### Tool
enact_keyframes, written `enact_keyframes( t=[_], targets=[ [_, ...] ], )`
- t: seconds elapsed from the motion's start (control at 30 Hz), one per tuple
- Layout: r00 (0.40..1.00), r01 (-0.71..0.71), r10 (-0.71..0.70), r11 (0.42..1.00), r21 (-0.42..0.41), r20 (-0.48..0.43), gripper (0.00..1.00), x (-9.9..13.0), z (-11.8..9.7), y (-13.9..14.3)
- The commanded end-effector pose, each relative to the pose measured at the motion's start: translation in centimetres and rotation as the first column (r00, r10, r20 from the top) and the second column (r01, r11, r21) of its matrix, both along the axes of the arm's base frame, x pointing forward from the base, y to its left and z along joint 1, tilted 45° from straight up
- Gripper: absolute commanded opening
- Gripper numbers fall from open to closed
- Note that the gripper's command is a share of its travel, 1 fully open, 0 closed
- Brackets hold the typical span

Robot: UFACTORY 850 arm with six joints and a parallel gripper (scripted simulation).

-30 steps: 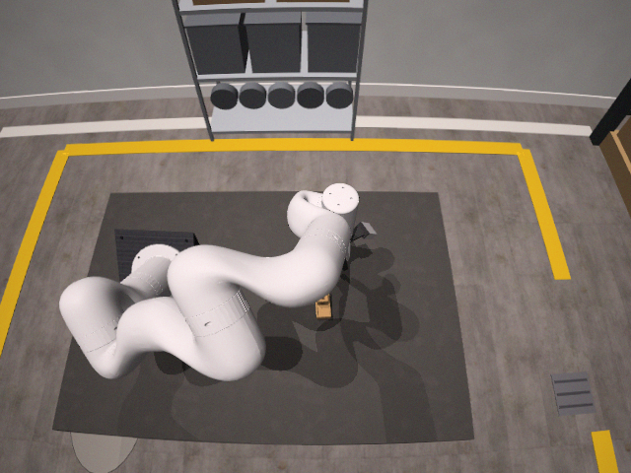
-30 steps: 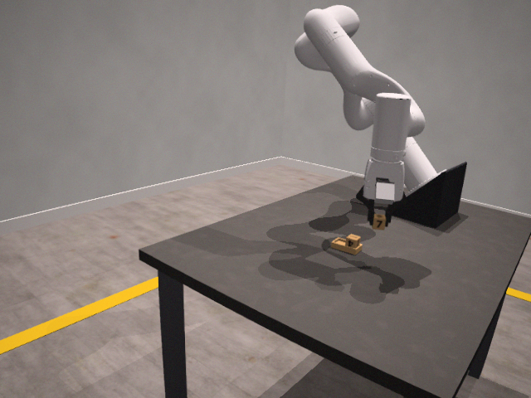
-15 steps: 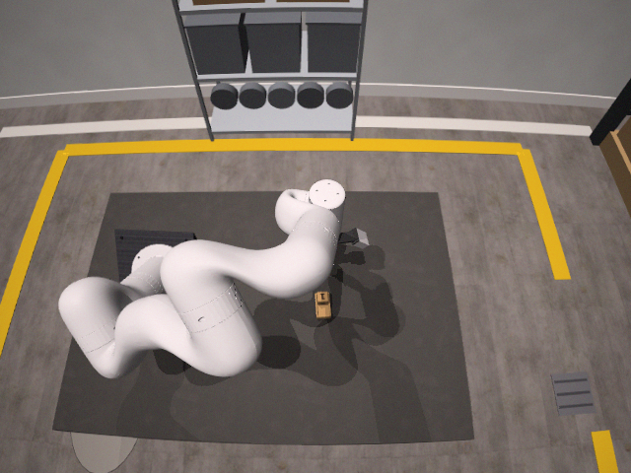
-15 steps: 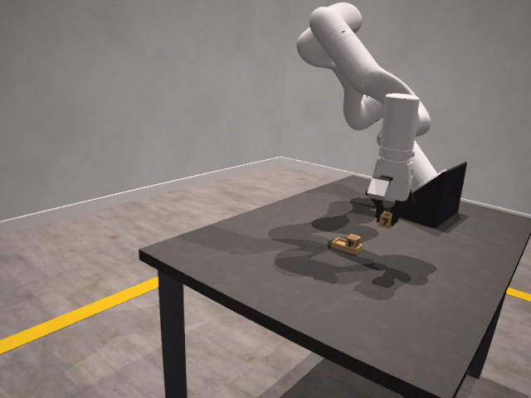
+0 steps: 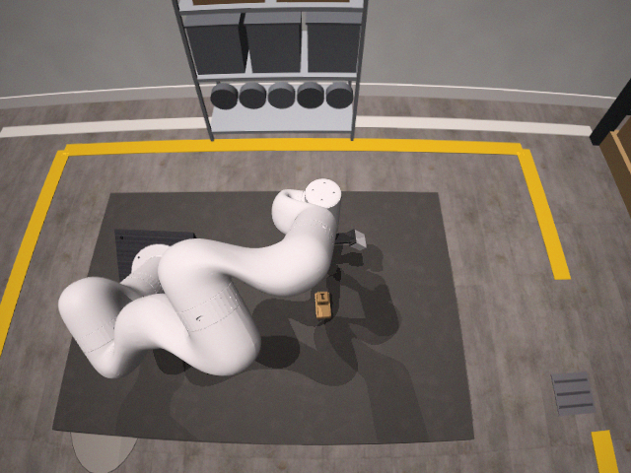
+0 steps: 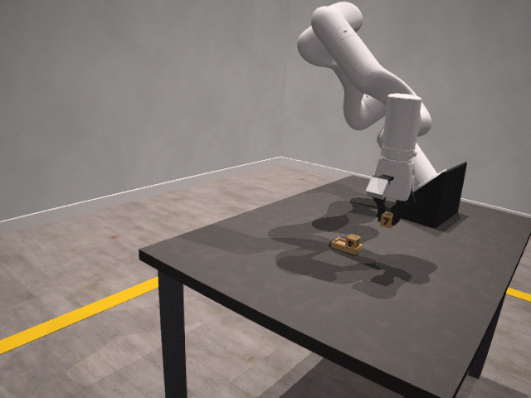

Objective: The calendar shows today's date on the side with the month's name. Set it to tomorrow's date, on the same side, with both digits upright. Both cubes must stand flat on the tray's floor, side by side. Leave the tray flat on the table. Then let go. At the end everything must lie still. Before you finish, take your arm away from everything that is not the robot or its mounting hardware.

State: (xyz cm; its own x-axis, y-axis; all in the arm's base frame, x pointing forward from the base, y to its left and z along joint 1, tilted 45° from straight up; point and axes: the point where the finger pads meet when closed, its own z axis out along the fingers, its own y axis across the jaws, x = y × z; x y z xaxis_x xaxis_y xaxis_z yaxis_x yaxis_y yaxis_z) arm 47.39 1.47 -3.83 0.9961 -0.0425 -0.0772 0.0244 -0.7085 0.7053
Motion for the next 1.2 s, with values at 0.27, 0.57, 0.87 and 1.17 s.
enact_keyframes(
  t=[0.27,0.57,0.87,1.17],
  targets=[
    [1.000,-0.001,0.001,1.000,0.000,0.002,0.29,-0.1,-0.9,-0.9],
    [1.000,-0.001,0.001,1.000,0.000,0.002,0.29,-0.3,-3.1,-3.0],
    [1.000,-0.001,0.001,1.000,0.000,0.002,0.29,-0.7,-5.9,-5.8],
    [1.000,-0.001,0.001,1.000,0.000,0.002,0.29,-0.8,-6.8,-6.7]
  ],
)
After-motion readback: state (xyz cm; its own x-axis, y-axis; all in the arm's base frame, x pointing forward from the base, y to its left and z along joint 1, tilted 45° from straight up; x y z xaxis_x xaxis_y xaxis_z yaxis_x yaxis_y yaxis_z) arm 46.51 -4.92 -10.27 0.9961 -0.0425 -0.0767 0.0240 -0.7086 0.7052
